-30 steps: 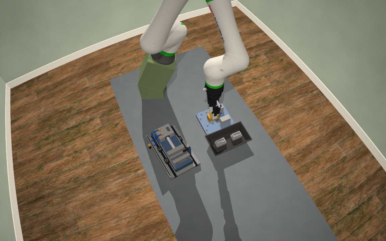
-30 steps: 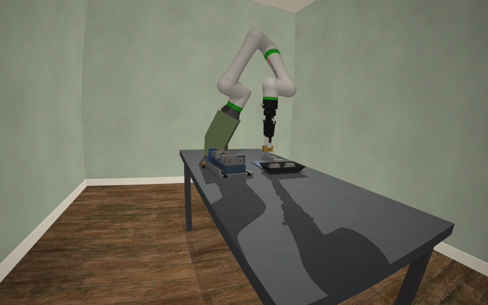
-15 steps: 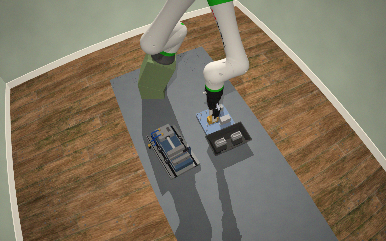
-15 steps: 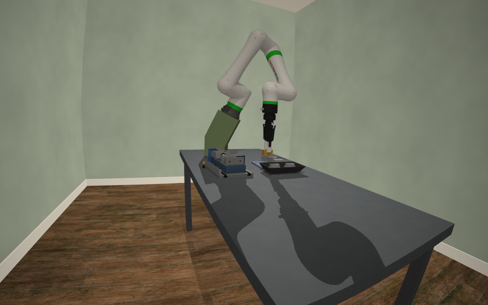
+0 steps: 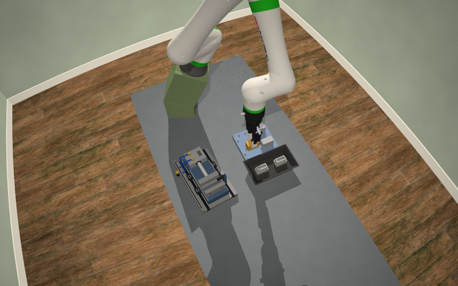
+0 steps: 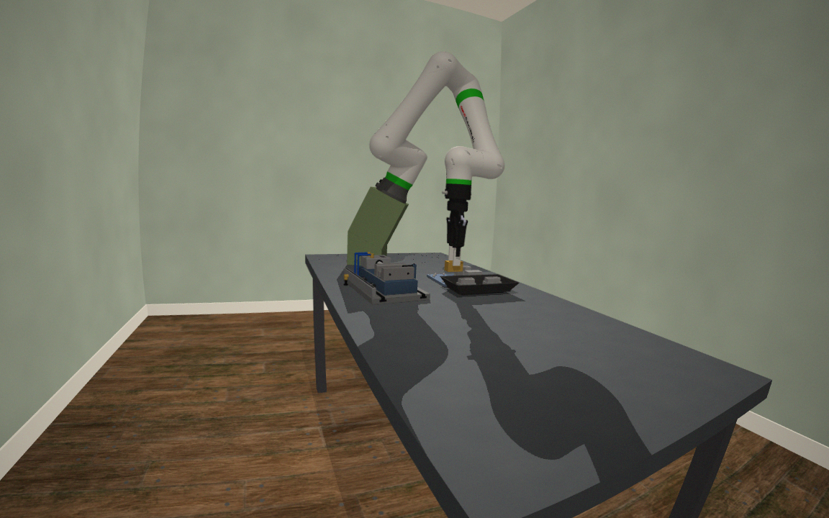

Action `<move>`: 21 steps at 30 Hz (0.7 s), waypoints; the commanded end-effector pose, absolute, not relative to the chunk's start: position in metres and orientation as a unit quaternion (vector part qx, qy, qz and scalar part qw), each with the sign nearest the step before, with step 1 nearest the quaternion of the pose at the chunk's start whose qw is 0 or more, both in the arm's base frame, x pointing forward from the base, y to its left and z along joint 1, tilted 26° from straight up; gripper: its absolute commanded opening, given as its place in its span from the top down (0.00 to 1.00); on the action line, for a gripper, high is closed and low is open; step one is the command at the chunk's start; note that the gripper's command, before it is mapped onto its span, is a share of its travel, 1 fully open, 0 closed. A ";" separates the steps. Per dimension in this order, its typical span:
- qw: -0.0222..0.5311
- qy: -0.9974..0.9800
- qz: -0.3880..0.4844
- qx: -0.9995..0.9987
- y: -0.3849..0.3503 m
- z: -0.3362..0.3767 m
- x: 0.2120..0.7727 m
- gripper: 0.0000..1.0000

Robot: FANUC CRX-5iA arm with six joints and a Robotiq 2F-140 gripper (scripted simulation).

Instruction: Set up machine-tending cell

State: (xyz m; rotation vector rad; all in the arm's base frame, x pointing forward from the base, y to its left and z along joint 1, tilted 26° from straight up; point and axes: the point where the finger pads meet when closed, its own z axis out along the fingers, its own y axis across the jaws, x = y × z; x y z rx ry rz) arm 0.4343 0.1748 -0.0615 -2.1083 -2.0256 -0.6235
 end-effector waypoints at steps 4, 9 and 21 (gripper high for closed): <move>0.076 -0.676 -0.208 -0.703 0.179 -0.072 0.437 1.00; 0.076 -0.676 -0.208 -0.703 0.181 -0.076 0.438 1.00; 0.076 -0.676 -0.208 -0.703 0.184 -0.083 0.439 1.00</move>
